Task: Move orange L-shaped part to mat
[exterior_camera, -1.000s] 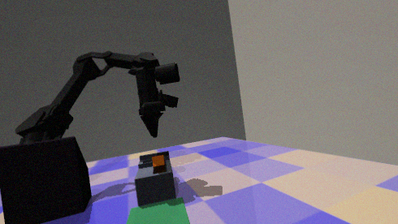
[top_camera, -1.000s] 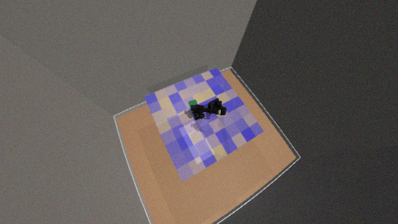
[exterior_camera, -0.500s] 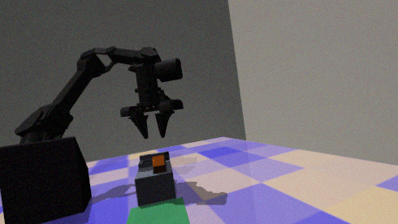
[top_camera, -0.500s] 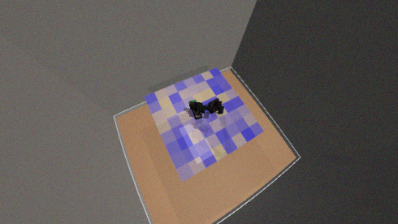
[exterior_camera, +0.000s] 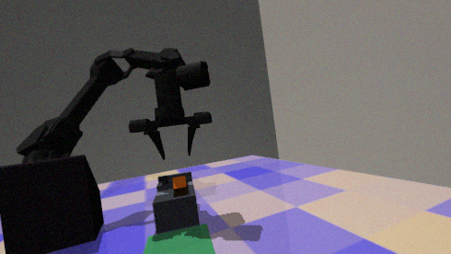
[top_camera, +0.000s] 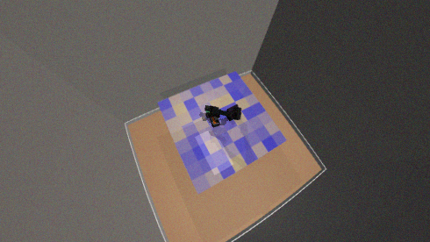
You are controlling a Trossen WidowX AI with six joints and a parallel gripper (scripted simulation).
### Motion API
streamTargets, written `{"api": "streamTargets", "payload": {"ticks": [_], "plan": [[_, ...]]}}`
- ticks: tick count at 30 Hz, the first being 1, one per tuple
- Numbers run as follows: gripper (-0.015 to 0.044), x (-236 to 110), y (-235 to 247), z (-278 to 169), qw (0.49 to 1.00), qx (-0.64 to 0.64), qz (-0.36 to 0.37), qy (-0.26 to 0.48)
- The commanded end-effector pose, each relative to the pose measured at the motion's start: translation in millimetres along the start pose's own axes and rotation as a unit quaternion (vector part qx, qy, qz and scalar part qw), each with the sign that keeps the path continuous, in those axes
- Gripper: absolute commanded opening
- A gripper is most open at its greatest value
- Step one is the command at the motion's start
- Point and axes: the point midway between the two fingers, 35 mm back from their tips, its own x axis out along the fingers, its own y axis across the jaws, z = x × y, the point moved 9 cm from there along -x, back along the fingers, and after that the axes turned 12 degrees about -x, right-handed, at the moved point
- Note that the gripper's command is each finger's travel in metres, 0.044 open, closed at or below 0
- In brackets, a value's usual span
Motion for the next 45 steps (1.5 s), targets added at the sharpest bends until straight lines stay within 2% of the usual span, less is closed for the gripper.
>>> {"api": "streamTargets", "payload": {"ticks": [1,5,42,45], "plan": [[0.0280,9.8,-1.4,-0.9,1.000,-0.014,0.001,0.001],[0.0280,28.1,-1.0,-0.7,1.000,-0.014,0.001,0.001],[0.0280,77.3,-0.7,-0.3,1.000,-0.015,0.001,-0.001],[0.0201,73.6,-3.3,-0.1,1.000,-0.019,-0.001,0.002]]}}
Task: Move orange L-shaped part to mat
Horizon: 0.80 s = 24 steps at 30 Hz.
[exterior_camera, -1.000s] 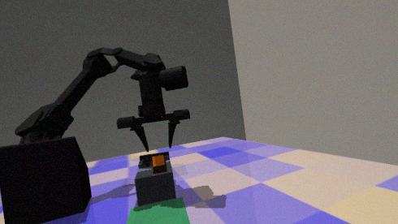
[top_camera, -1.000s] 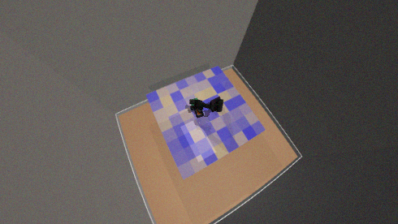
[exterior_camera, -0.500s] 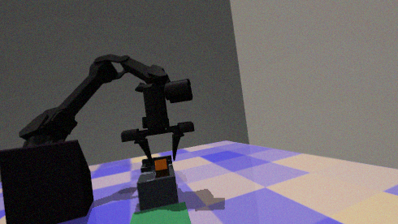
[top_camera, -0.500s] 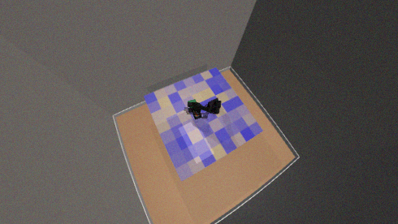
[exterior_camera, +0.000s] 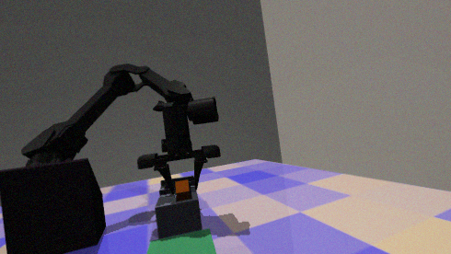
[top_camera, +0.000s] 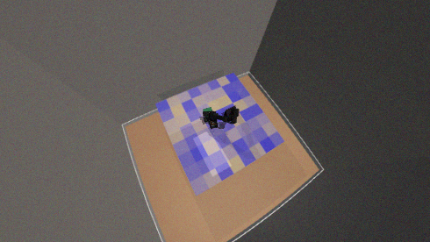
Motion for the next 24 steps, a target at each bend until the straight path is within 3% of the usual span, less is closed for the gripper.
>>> {"api": "streamTargets", "payload": {"ticks": [1,14,18,24], "plan": [[0.0195,-0.2,-0.2,0.2,1.000,-0.001,0.000,0.000],[0.0108,-0.2,-0.2,0.2,1.000,-0.001,0.000,0.000],[0.0003,-0.2,-0.2,0.2,1.000,-0.001,0.000,0.000],[0.0000,-1.7,-0.1,0.1,1.000,0.000,0.000,0.000]]}}
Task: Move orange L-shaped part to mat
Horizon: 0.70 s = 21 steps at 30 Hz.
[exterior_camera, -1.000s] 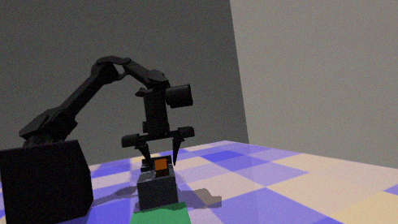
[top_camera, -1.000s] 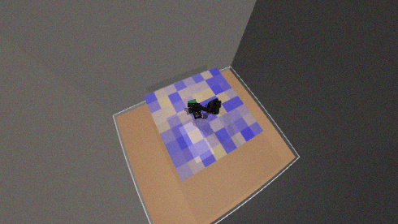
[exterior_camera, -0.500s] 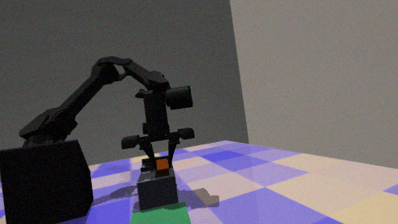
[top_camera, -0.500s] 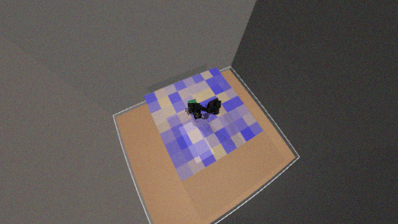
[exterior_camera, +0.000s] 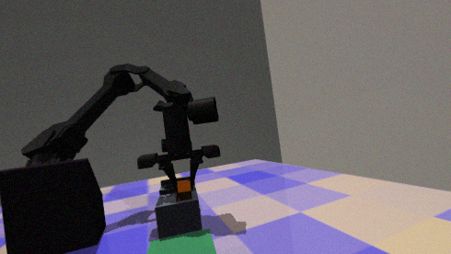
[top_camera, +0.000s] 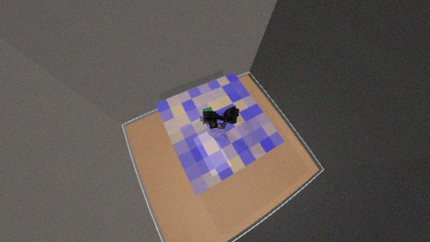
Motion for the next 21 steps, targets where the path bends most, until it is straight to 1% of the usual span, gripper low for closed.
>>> {"api": "streamTargets", "payload": {"ticks": [1,21], "plan": [[0.0000,-2.4,-0.2,0.1,1.000,-0.001,0.000,0.000],[0.0000,-33.4,1.4,-0.5,1.000,0.003,0.002,-0.001]]}}
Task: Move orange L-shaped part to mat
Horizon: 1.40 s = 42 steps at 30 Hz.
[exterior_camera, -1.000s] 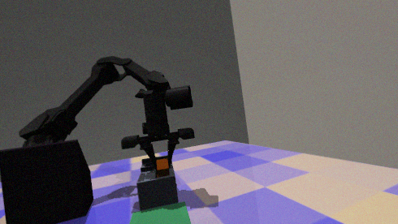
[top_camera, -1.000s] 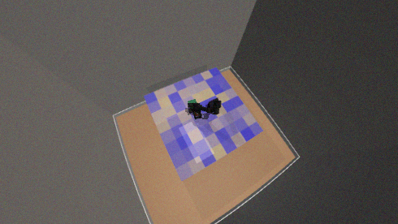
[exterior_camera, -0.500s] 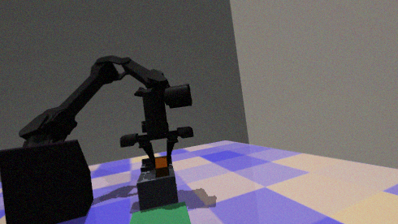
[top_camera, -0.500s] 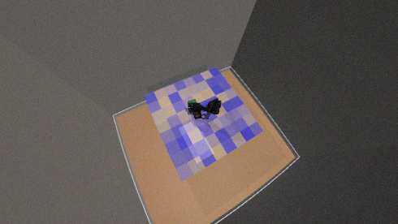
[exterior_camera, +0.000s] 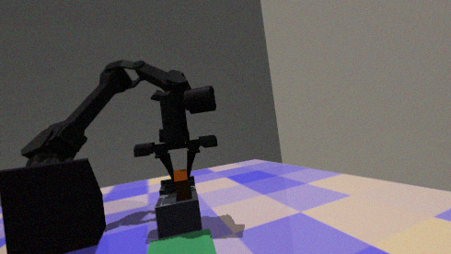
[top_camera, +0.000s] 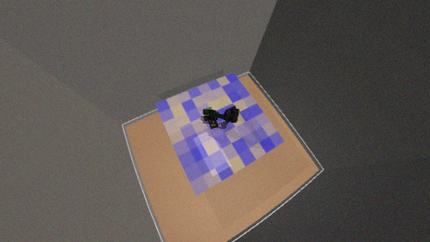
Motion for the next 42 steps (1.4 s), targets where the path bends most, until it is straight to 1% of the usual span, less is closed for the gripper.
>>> {"api": "streamTargets", "payload": {"ticks": [1,32,42], "plan": [[0.0000,-8.5,-2.1,0.9,1.000,-0.003,-0.004,-0.001],[0.0000,-58.0,-1.5,0.6,1.000,-0.002,-0.003,0.000],[0.0000,-61.5,-1.1,-0.3,1.000,-0.002,-0.003,0.000]]}}
